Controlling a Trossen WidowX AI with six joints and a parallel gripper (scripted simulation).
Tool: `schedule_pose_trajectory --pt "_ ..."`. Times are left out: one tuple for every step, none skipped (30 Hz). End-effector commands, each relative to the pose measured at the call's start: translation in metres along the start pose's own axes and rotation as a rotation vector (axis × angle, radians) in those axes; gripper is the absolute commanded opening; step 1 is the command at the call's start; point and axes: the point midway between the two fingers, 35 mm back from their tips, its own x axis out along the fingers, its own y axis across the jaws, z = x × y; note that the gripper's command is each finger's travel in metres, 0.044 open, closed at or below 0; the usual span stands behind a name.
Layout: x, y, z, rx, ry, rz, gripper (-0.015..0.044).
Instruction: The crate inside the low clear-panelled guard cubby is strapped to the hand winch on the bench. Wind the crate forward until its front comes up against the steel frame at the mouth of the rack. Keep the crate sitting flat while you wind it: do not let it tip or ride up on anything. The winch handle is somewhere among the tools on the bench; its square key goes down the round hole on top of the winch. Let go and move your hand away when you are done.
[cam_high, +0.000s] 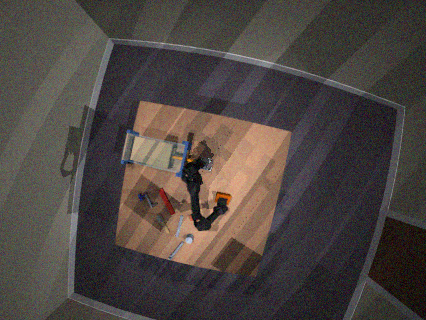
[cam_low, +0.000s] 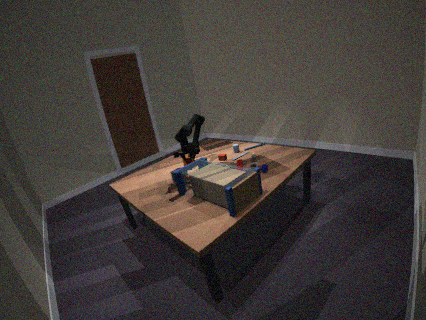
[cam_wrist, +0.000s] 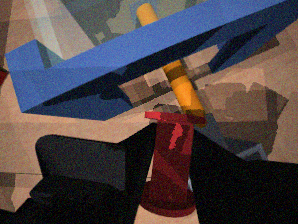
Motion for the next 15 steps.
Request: schedule_pose_trajectory --pt "-0.002 0.006 -0.016 0.02 0.029 0.012 0.0" --pt "-0.002 0.006 -0.017 0.02 0.029 0.012 0.0" --pt "-0.003 0.007 -0.019 0.02 0.029 0.012 0.0" --pt "-0.003 0.007 -0.02 0.02 0.029 0.012 0.0" --pt "-0.004 0.008 -0.022 0.02 0.029 0.012 0.0" --pt "-0.005 0.008 -0.023 0.02 0.029 0.012 0.0" --pt "-0.006 0.008 -0.025 0.02 0.029 0.012 0.0" --pt "-0.006 0.009 -0.026 0.02 0.03 0.012 0.0" --pt "-0.007 0.009 -0.028 0.021 0.03 0.012 0.0" --pt "-0.008 0.009 -0.029 0.021 0.03 0.012 0.0" --pt "-0.009 0.01 -0.031 0.021 0.03 0.012 0.0" --pt "-0.009 0.01 -0.032 0.021 0.03 0.012 0.0" --pt "-0.01 0.01 -0.034 0.021 0.03 0.012 0.0" --pt "-0.011 0.01 -0.035 0.021 0.03 0.012 0.0" --pt "-0.011 0.011 -0.037 0.021 0.03 0.012 0.0"
